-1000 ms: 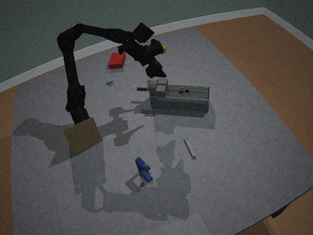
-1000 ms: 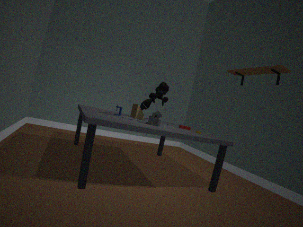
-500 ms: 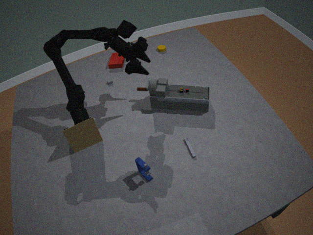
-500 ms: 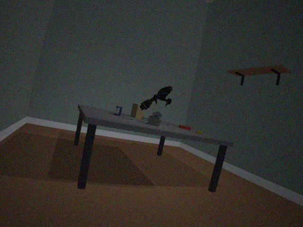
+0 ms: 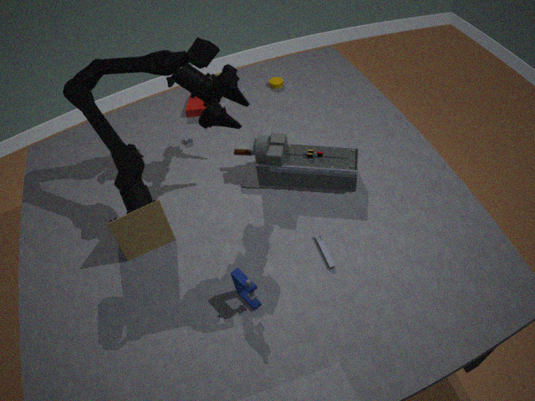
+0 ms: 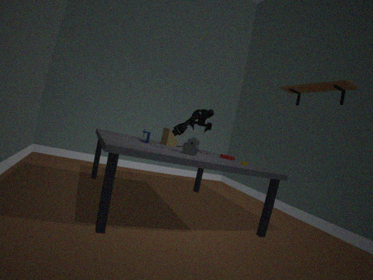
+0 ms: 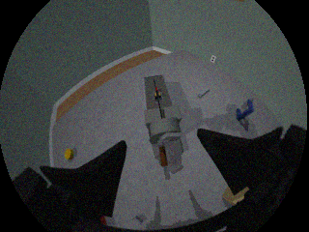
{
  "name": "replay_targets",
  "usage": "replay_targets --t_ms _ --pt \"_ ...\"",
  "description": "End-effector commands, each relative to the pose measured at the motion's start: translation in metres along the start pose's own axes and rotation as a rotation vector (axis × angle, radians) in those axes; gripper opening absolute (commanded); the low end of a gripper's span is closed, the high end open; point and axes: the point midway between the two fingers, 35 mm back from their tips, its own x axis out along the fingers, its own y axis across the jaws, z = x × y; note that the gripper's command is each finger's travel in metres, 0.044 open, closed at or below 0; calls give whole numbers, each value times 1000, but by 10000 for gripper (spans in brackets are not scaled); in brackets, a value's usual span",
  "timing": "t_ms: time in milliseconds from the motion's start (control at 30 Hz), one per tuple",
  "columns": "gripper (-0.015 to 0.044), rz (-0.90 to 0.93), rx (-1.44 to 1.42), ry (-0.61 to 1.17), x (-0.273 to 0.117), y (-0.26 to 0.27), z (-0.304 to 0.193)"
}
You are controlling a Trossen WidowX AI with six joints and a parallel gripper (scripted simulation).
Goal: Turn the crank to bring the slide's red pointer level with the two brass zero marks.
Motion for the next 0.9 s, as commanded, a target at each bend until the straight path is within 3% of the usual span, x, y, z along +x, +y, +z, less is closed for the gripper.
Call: replay_targets --t_ms 0,467,867 --pt "440 -9 5 5 14 -1 -12" --pt "440 -3 7 5 57 -1 -60" --pt "440 -2 8 5 70 -1 -73"
